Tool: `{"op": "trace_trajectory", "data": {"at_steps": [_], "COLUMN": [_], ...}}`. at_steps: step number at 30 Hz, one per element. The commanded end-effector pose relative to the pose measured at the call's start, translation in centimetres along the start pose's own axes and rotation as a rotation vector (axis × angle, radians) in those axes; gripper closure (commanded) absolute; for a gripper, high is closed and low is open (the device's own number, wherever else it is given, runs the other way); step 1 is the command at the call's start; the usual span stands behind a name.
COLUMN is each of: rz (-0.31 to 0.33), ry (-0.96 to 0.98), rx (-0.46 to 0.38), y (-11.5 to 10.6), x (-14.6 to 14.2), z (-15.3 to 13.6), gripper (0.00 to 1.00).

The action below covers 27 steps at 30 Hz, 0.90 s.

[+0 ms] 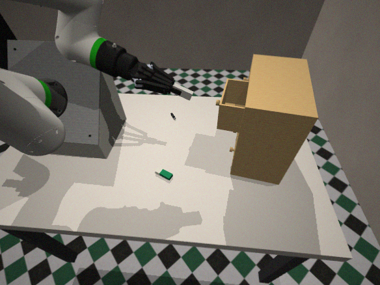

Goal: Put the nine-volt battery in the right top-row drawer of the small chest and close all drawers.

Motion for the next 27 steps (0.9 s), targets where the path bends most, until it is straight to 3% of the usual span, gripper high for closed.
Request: {"op": "trace_trajectory", "data": {"at_steps": [1, 10, 27], "rz": [0.0, 0.0, 0.0], "ry": [0.0, 0.0, 0.0], "rx": [0.0, 0.0, 0.0], "y": [1.2, 3.6, 4.0], "x": [-0.1, -0.1, -0.1], "z": [0.1, 0.2, 0.3], "gripper": [1.0, 1.0, 1.0]}}
Point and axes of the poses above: the point where the finger pads meet when closed, its own y axis out along the fingers, its own x axis across the jaws, z = x × y, the point moved 1 cm from there along -y, back along the fingers, and after that the axes turned 9 degrees about y, right-handed, at the moved point
